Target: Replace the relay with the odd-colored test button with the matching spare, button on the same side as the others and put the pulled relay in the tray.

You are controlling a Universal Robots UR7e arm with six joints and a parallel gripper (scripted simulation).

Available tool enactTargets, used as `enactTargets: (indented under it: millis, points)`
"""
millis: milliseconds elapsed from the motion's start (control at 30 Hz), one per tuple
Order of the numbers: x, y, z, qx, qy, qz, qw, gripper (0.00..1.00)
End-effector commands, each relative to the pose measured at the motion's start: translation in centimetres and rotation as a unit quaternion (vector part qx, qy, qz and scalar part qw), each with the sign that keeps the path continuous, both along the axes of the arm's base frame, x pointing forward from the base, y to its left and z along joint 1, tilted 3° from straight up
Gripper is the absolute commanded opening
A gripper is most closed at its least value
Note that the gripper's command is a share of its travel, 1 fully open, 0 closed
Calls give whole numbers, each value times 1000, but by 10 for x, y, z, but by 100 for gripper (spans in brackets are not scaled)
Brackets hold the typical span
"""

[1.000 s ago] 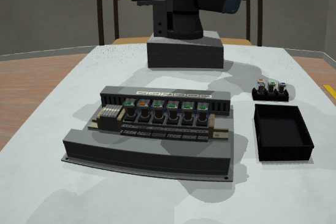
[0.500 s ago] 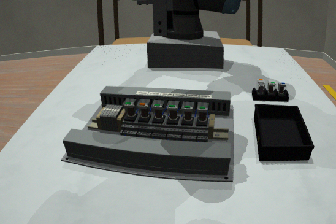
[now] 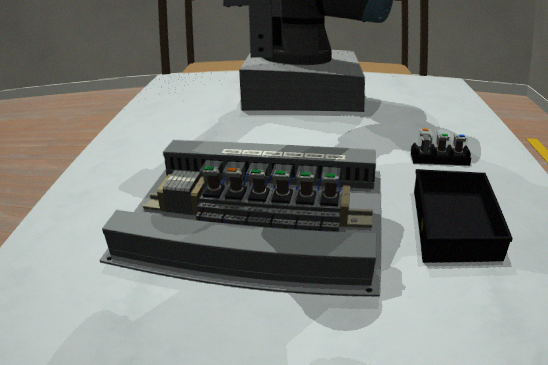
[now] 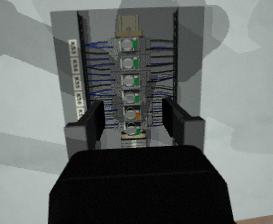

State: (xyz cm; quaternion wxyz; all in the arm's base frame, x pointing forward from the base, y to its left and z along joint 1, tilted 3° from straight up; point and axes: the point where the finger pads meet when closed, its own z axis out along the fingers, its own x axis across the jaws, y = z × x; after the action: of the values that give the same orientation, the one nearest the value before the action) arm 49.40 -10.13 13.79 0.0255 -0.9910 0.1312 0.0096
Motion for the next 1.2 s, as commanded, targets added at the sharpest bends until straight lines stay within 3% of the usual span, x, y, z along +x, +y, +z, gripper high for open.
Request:
enactTargets:
  millis: [0, 1067, 1167]
  points:
    - [0, 0, 1, 0, -1, 0, 1000, 100]
    - [0, 0, 1, 0, -1, 0, 1000, 100]
    - [-4, -13, -33, 0, -1, 0, 1000, 100]
